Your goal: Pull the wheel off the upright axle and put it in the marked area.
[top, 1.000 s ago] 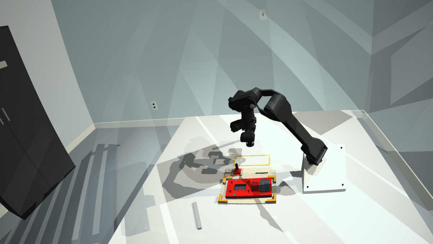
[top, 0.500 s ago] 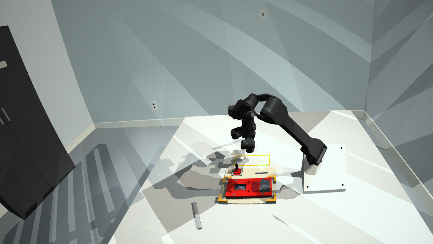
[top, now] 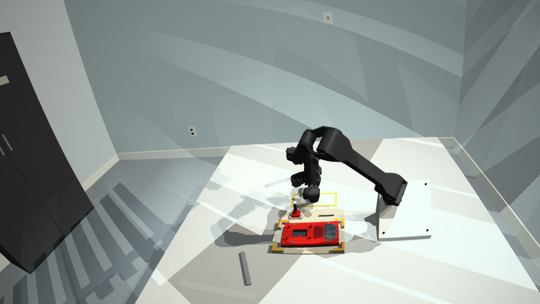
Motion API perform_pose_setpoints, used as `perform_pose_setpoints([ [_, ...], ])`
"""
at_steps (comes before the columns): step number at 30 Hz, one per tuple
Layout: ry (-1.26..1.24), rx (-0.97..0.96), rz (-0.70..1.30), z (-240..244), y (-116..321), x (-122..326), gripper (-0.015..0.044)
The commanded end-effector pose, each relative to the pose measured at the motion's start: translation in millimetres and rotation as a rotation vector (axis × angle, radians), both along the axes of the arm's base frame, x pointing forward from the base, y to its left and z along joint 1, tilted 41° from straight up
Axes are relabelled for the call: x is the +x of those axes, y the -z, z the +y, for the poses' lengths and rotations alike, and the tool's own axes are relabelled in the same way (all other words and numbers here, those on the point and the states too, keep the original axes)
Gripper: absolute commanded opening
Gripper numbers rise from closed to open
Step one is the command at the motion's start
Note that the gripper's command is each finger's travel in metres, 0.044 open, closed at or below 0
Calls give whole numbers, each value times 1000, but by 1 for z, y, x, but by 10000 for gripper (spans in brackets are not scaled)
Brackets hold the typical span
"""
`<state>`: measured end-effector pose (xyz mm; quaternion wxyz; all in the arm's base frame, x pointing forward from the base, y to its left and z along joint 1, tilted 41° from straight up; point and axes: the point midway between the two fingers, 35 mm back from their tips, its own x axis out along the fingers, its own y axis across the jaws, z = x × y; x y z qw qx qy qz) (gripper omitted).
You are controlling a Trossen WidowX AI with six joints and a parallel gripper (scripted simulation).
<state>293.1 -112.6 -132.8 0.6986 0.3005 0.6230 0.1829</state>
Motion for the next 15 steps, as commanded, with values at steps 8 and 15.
perform_pose_setpoints([
  [8,-1,0,1,-4,-5,-1,300],
  [15,3,0,0,-39,-46,-10,300],
])
